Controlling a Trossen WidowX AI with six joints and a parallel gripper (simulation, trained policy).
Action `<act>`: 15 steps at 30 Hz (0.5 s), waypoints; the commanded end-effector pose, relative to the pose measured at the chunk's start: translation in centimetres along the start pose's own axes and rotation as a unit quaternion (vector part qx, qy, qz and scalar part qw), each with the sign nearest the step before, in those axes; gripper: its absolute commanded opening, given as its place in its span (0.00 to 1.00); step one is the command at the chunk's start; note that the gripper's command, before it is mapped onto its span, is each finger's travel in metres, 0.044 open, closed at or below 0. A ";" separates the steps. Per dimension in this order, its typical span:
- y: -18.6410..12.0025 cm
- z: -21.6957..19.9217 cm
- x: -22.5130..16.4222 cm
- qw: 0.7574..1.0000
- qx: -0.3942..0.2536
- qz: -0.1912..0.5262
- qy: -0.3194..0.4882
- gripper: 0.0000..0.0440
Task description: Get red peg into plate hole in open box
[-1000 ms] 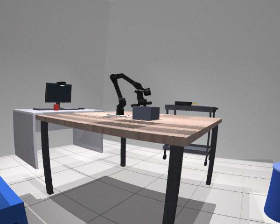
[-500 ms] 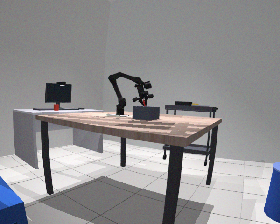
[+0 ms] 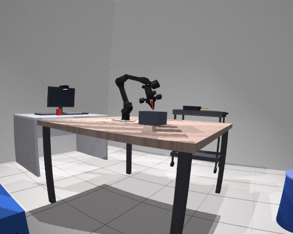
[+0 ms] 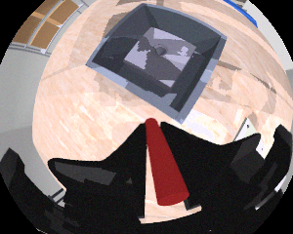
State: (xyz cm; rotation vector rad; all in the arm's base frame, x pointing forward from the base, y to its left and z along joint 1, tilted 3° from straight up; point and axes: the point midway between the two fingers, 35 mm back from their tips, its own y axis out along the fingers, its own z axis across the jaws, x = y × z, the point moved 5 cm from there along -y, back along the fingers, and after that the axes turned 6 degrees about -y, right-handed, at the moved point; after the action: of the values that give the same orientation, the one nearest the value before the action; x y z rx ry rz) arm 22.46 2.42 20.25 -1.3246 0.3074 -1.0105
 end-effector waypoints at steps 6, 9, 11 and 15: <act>0.8 -0.4 3.2 0.999 -0.013 -0.028 0.021 0.00; 1.3 -0.6 4.0 0.999 -0.017 -0.034 0.029 0.00; 1.7 -0.7 4.6 0.999 -0.020 -0.037 0.034 0.00; 2.5 -1.0 5.6 0.998 -0.026 -0.042 0.044 0.00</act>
State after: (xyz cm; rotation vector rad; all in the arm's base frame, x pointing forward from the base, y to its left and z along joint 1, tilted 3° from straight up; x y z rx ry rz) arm 25.29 -1.80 19.82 -1.3489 0.3429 -1.1199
